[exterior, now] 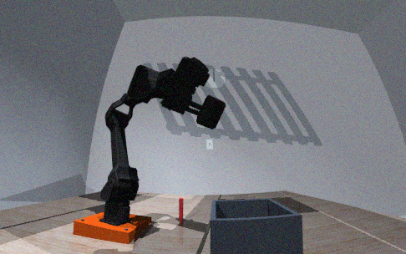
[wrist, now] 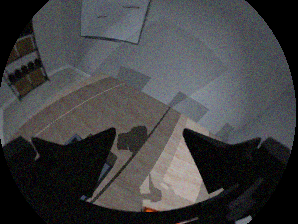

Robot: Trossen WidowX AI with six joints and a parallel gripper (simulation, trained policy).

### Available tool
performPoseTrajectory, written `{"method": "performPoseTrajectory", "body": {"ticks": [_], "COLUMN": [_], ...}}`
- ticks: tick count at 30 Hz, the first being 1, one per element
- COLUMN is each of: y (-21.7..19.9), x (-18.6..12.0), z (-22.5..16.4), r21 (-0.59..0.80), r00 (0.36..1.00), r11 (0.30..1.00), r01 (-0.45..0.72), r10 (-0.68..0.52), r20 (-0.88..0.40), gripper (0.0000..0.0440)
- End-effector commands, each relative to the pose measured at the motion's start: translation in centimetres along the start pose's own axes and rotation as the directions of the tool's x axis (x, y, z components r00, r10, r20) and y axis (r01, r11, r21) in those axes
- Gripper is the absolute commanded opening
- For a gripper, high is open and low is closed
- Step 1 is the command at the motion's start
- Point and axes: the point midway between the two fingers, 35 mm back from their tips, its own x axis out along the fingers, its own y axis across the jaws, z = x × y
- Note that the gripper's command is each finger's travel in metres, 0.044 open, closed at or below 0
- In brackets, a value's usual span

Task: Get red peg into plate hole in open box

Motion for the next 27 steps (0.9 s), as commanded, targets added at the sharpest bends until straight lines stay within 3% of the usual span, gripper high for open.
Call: {"method": "performPoseTrajectory", "body": {"ticks": [1, 13, 27], "y": [2.3, 7.6, 9.7], "x": [-1.6, -6.9, -11.5], "z": [-1.7, -9.2, -18.4], "r21": [0.029, 0.123, 0.186], "r00": [0.995, 0.912, 0.771], "r11": [0.995, 0.953, 0.951], "r01": [-0.092, -0.277, -0.247], "r10": [0.093, 0.301, 0.309], "r20": [-0.047, -0.279, -0.556], "gripper": [0.044, 0.044, 0.044]}}
